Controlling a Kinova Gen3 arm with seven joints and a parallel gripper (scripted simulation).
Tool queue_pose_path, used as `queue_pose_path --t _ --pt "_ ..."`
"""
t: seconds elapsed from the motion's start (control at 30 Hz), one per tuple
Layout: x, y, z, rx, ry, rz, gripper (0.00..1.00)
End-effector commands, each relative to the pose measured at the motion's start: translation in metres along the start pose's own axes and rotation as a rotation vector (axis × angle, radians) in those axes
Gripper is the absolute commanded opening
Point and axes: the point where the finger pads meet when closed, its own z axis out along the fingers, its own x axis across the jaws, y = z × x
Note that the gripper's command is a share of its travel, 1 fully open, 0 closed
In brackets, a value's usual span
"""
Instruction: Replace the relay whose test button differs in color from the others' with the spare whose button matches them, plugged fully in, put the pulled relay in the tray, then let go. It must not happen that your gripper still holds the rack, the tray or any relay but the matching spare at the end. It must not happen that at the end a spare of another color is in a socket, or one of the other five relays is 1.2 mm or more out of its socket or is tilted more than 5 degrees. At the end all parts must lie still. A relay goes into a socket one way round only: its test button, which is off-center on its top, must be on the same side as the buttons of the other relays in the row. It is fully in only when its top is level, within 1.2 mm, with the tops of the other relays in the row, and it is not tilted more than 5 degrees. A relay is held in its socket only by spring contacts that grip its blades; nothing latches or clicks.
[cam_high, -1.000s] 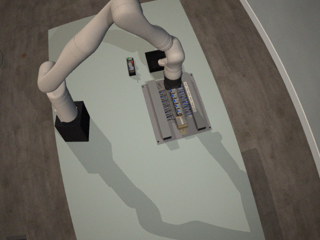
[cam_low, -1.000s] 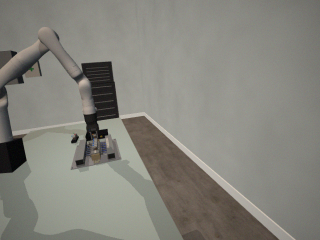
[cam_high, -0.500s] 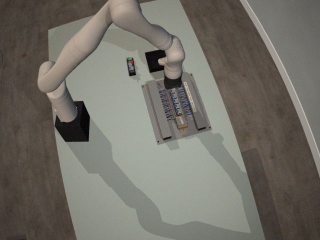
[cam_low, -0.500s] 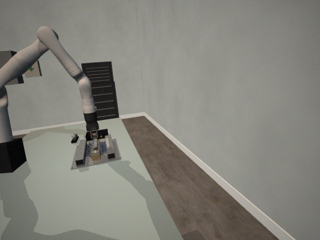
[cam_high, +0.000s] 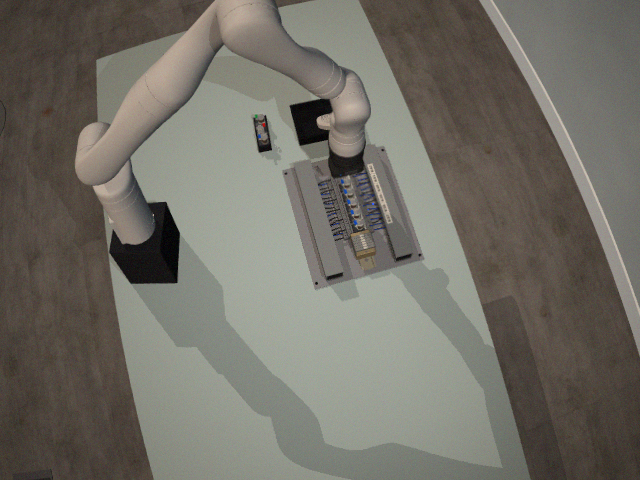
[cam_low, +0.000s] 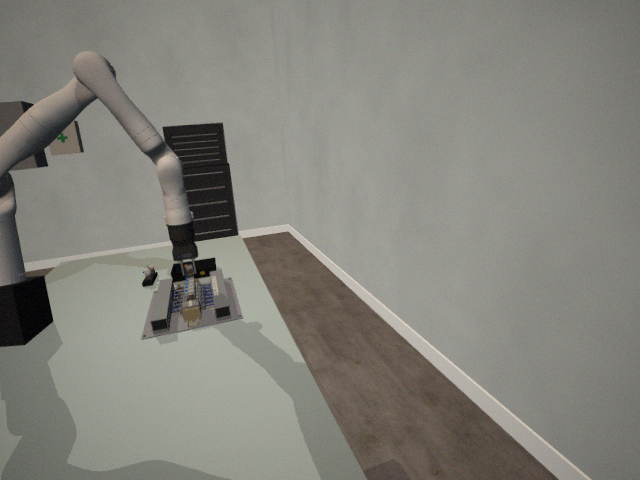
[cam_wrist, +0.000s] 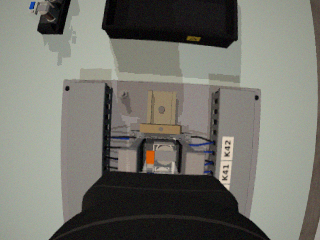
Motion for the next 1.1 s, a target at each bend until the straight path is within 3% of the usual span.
queue_pose_path --t 0.0,0.97,1.07 --pt "0.001 0.000 -0.001 0.000 0.002 0.000 0.00" --pt "0.001 0.000 0.001 0.000 0.003 0.000 0.00" --pt "0.001 0.000 -0.011 0.000 0.003 0.000 0.00"
